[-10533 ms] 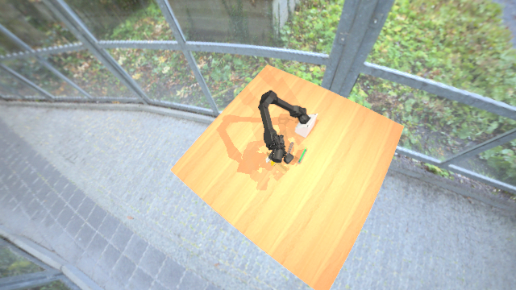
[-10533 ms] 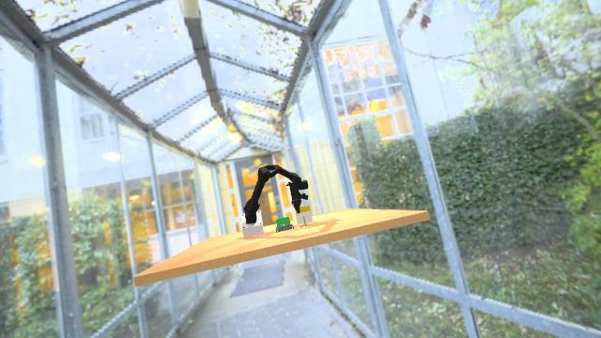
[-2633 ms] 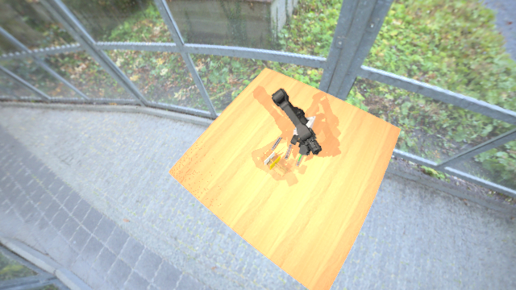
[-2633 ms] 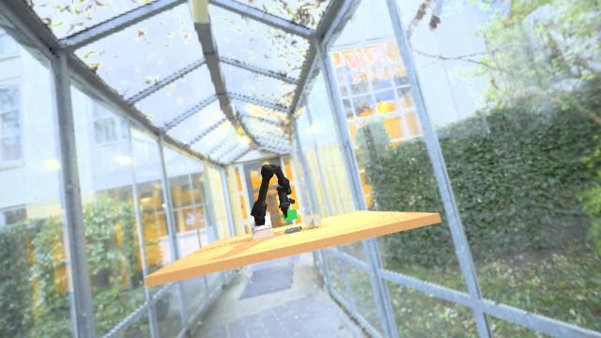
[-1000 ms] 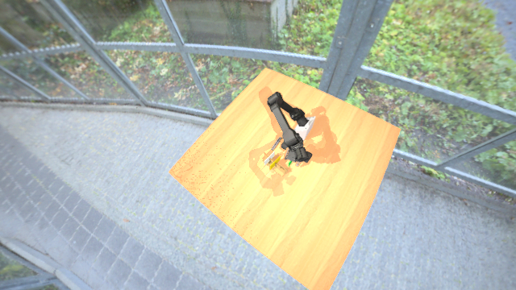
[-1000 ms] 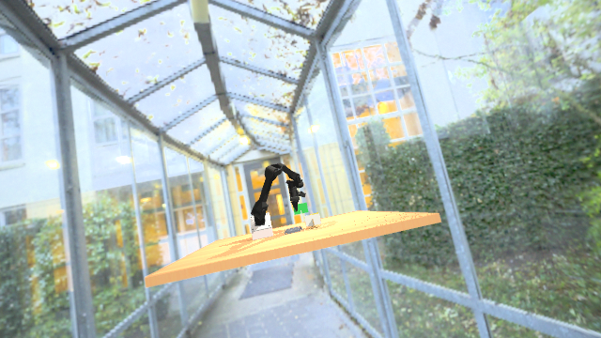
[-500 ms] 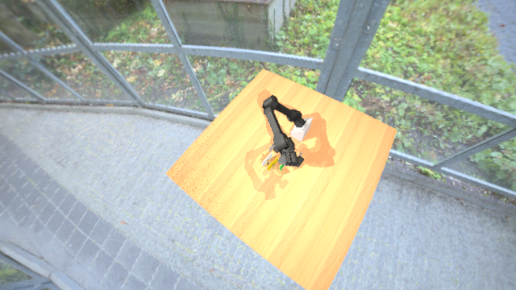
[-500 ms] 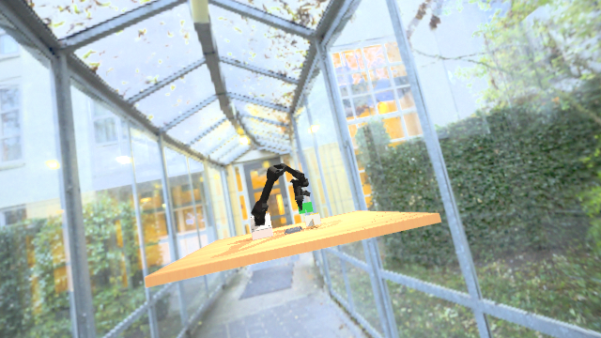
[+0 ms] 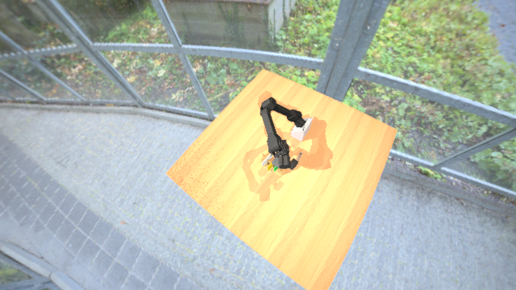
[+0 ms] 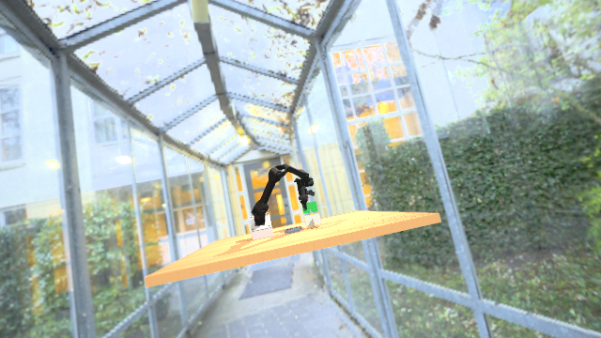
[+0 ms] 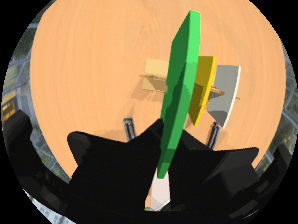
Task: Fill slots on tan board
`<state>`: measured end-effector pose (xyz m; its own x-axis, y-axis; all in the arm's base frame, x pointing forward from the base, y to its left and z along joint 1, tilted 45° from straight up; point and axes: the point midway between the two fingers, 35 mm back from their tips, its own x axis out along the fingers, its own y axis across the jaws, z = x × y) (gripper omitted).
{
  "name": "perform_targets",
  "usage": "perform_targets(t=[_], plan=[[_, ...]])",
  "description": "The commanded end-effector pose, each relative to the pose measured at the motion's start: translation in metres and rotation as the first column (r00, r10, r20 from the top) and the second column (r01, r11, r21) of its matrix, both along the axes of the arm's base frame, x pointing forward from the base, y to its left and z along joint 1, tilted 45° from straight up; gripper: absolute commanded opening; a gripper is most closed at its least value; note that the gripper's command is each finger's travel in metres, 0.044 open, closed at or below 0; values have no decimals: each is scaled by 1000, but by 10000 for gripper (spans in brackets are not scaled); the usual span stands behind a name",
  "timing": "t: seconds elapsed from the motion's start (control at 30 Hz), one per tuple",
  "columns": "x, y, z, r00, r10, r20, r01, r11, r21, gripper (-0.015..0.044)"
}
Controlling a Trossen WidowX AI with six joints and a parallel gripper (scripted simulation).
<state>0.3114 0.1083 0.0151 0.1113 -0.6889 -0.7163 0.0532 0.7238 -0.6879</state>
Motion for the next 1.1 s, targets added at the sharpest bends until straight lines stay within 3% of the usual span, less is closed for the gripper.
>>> perform_targets(t=[0.0, 1.07], plan=[[5, -2, 2, 1000, -1, 6, 1, 1000, -5, 0], [9, -24, -19, 1000, -1, 7, 1, 1000, -6, 0]])
